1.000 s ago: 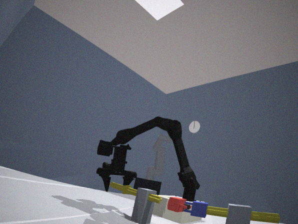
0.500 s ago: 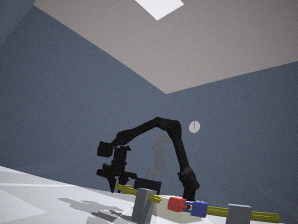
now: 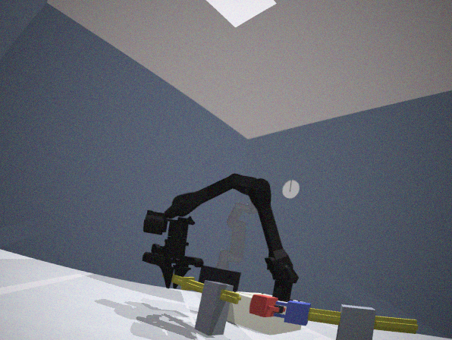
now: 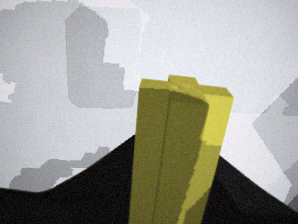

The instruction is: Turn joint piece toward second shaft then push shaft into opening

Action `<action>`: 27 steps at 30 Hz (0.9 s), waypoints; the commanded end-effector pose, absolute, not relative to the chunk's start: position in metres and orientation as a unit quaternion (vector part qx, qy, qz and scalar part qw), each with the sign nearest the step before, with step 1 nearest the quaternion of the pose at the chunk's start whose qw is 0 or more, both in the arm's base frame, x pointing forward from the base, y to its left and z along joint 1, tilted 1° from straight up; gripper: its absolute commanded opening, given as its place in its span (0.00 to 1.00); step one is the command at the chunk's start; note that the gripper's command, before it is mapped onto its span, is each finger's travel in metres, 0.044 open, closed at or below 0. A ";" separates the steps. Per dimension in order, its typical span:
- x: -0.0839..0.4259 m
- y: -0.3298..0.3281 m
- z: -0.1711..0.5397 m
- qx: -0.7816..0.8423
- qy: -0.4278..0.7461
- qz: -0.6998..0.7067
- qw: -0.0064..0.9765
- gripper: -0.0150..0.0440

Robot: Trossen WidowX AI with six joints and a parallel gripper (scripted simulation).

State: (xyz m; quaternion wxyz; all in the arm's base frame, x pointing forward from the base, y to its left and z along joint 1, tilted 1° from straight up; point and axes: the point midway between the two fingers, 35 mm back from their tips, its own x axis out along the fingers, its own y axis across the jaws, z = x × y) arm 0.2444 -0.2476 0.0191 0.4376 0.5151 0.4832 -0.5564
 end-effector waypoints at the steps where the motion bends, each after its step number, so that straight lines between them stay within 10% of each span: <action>1: 0.244 -0.248 0.019 0.514 0.483 -0.558 0.437 0.37; 27: 0.243 -0.252 0.019 0.539 0.454 -0.535 0.465 0.36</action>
